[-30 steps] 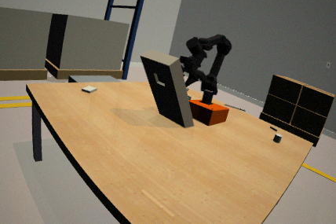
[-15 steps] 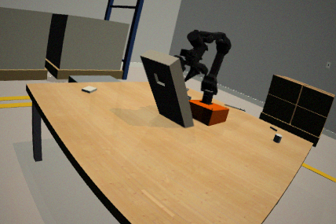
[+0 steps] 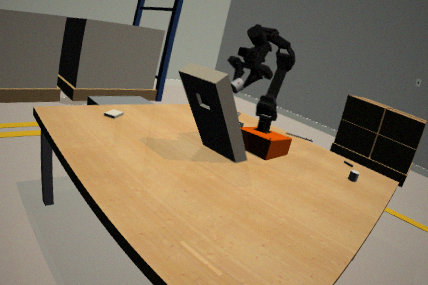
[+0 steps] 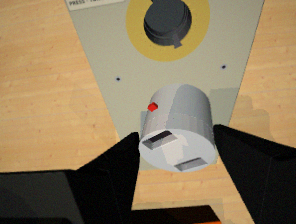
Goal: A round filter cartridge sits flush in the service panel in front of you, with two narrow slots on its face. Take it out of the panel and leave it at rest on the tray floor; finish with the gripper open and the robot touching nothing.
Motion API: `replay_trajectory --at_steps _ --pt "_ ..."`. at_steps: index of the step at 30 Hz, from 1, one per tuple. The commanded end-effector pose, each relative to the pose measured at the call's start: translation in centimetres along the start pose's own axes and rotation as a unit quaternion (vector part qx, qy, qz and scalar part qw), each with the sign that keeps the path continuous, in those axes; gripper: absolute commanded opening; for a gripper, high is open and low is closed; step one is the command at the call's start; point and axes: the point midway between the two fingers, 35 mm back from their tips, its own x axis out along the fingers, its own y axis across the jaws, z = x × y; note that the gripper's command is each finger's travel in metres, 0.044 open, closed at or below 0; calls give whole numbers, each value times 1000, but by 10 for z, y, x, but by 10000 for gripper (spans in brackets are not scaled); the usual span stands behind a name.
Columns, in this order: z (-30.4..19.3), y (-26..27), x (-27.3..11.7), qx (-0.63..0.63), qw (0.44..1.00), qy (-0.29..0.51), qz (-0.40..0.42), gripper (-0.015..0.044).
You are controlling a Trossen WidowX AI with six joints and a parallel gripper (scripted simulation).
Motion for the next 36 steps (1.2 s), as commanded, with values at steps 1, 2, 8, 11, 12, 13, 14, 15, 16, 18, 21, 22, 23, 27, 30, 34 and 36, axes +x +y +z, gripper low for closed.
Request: replay_trajectory --at_steps 1,2,8,11,12,13,14,15,16,18,21,22,23,27,30,34,36 --pt "2 -9 -4 0 1000 -4 0 0" --pt "2 -12 -3 0 1000 -3 0 0" --pt "3 -31 1 0 1000 -1 -1 0" --pt "3 -40 2 0 1000 -1 -1 0" --pt "3 -43 3 0 1000 -1 -1 0" --pt "3 -46 3 -1 1000 -1 -1 0" --pt "3 -50 4 -1 1000 -1 -2 0" --pt "3 -53 4 -1 1000 -2 -2 0" --pt "3 -56 4 -1 1000 -2 -2 0" --pt "3 -63 5 -1 1000 -2 -2 0" --pt "2 -72 6 -1 1000 -4 -3 0" --pt "2 -76 6 -1 1000 -5 -3 0" --pt "1 -79 6 -1 1000 -5 -4 0" --pt "0 -78 5 8 1000 -4 -10 0" --pt "-3 -92 3 41 999 -3 -29 0" --pt "-9 -112 1 88 995 -2 -56 0" --pt "-13 -122 -1 111 991 -2 -69 0"
